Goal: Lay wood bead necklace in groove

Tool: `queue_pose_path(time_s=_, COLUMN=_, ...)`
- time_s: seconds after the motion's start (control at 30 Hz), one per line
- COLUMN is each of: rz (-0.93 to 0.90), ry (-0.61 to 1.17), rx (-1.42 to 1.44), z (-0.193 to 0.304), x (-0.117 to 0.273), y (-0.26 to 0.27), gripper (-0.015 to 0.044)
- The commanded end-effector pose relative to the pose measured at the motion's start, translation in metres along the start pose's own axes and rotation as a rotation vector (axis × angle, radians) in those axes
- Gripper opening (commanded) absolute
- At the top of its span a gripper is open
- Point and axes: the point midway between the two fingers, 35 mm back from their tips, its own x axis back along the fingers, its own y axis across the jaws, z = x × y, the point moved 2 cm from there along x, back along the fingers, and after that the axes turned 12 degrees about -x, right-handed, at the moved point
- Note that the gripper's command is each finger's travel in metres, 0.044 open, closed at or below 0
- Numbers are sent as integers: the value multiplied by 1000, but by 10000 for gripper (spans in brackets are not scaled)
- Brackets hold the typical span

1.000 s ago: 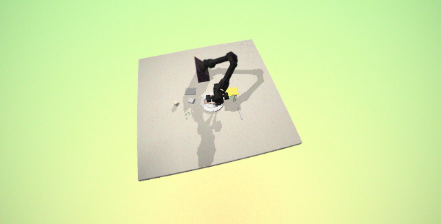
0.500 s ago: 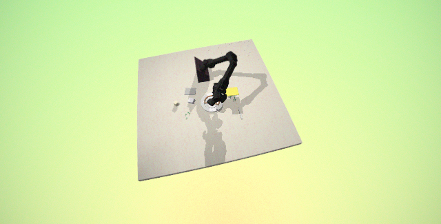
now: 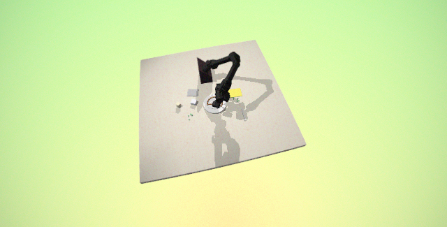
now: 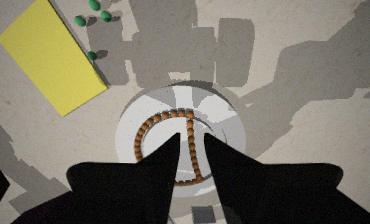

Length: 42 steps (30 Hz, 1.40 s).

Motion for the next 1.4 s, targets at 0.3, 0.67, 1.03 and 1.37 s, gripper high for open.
queue_pose_path(time_s=0.3, rz=2, ry=-1, rx=16, z=-1, x=-11, y=-1, gripper=120)
queue_pose_path(time_s=0.67, rz=0, ry=-1, rx=14, z=0, x=-29, y=0, gripper=120)
queue_pose_path(time_s=1.03, rz=-1, ry=2, rx=20, z=0, x=-36, y=0, gripper=41)
queue_pose_path(time_s=1.37, rz=-1, ry=2, rx=20, z=0, x=-36, y=0, gripper=0)
